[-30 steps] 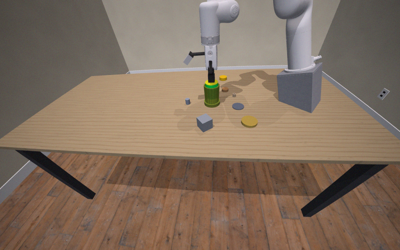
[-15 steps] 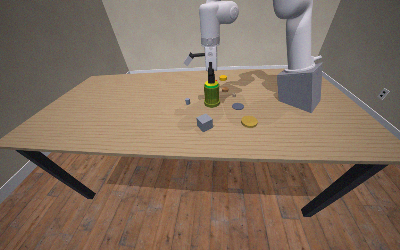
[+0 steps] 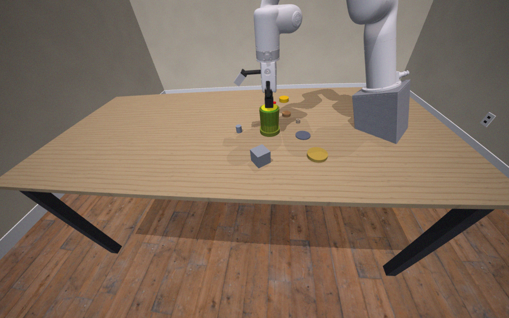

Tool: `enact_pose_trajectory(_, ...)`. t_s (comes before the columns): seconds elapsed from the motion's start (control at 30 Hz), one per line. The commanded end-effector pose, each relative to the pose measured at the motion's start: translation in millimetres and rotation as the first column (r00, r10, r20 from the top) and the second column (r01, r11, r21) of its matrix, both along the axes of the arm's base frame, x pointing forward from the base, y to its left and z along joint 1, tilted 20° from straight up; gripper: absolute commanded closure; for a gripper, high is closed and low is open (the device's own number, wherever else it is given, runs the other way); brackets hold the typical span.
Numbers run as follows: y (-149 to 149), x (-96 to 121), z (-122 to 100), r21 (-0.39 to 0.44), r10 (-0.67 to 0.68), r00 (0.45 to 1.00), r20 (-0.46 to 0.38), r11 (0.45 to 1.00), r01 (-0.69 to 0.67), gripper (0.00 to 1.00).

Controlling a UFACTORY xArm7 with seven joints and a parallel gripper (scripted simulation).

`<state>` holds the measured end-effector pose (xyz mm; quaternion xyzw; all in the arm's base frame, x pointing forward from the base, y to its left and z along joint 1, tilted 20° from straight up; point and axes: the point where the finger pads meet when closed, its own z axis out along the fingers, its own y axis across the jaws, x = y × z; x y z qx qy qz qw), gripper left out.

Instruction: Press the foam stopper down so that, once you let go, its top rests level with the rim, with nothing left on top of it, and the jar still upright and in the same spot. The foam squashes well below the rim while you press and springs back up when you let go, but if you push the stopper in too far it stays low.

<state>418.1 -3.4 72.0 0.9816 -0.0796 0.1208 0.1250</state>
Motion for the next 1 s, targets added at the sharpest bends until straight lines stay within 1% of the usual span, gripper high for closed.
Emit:
enact_pose_trajectory(0.0, -0.3, 1.8, -2.2, -0.001, 0.001, 1.0, 0.003, 1.0, -0.001, 1.0)
enact_pose_trajectory(0.97, -1.7, 2.9, -7.0, -0.001, 0.001, 1.0, 0.003, 1.0, -0.001, 1.0)
